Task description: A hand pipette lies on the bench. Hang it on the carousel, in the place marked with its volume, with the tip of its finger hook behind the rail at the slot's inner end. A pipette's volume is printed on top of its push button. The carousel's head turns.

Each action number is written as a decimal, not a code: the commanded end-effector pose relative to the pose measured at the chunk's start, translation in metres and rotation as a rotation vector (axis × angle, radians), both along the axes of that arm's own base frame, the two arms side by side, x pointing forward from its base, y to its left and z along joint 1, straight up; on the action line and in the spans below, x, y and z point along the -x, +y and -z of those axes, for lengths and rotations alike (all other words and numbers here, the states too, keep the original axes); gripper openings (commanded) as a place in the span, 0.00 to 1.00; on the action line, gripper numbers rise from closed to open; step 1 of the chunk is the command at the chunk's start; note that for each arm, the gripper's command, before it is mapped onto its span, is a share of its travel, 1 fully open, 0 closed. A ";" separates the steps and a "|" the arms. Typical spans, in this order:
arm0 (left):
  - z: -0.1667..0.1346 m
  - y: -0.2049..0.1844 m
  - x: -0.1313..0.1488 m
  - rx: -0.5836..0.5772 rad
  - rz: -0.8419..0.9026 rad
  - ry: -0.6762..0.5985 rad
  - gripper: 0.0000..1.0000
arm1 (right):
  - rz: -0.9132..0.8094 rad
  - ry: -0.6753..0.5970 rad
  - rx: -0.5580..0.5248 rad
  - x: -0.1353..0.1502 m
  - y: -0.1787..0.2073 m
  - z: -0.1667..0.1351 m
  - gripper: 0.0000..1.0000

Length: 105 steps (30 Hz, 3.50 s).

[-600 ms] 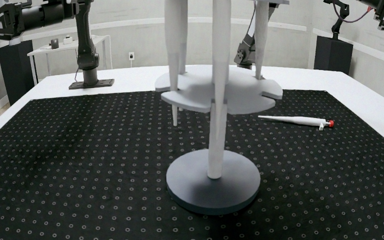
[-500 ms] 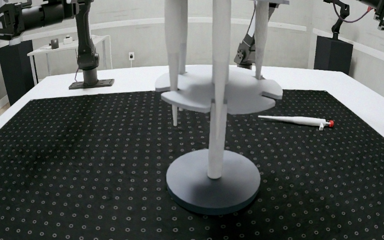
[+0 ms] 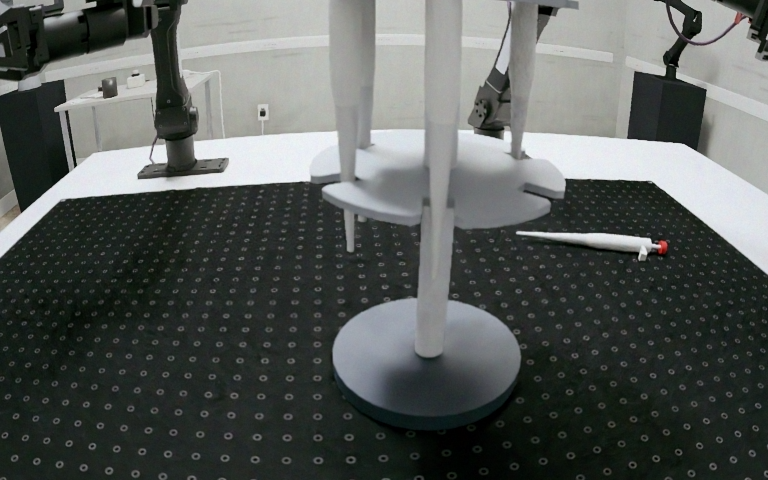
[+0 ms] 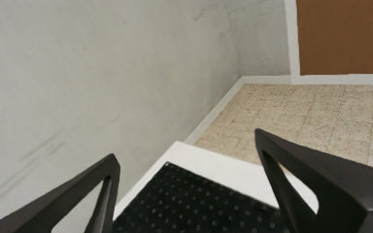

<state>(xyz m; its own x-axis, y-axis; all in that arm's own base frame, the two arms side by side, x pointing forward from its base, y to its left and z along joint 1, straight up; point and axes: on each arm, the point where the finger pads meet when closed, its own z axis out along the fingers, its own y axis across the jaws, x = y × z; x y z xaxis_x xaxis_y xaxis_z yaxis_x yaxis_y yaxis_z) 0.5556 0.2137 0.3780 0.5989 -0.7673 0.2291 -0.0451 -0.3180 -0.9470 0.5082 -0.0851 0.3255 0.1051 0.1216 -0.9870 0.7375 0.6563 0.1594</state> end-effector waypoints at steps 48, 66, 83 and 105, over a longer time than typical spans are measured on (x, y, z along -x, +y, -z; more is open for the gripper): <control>-0.049 0.102 0.017 -0.010 -0.002 -0.017 1.00 | -0.239 0.285 -0.022 0.093 -0.051 -0.075 1.00; -0.049 0.102 0.017 -0.010 -0.002 -0.017 1.00 | -0.493 0.562 -0.103 0.176 0.000 -0.067 1.00; -0.049 0.102 0.017 -0.010 -0.002 -0.017 1.00 | -0.663 0.734 -0.195 0.263 0.039 -0.054 1.00; -0.049 0.102 0.017 -0.010 -0.002 -0.017 1.00 | -0.389 0.754 -0.409 0.336 -0.011 -0.038 1.00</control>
